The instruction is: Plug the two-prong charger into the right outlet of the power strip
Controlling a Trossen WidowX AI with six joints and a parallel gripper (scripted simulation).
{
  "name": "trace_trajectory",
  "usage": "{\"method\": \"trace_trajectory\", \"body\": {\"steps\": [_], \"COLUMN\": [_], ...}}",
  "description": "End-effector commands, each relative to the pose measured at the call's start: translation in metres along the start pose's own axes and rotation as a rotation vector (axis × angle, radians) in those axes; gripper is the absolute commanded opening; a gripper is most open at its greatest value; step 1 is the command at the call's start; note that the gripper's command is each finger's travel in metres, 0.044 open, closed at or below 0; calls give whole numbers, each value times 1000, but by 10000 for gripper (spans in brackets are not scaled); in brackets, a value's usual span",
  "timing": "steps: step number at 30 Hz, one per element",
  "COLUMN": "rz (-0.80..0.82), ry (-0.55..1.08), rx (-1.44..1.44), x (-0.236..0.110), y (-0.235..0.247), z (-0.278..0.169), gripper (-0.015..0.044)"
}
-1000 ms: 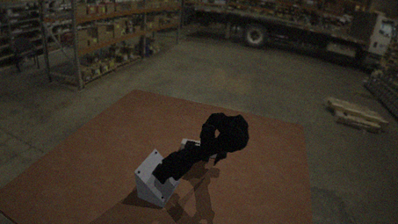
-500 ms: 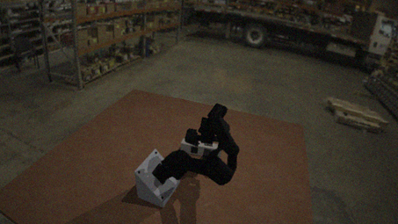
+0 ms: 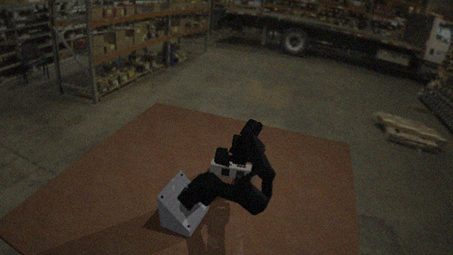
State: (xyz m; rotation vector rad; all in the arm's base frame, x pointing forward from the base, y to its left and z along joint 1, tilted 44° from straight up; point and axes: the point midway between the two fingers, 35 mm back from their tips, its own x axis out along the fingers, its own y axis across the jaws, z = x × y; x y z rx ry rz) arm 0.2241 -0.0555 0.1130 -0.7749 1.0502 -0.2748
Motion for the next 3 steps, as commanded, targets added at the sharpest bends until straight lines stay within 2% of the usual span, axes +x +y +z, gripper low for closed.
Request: {"method": "trace_trajectory", "body": {"steps": [1, 3], "rz": [4, 4], "ry": [-4, -4], "rx": [-3, -3], "x": [0, 0], "y": [1, 1], "z": [-1, -1], "gripper": [440, 440]}}
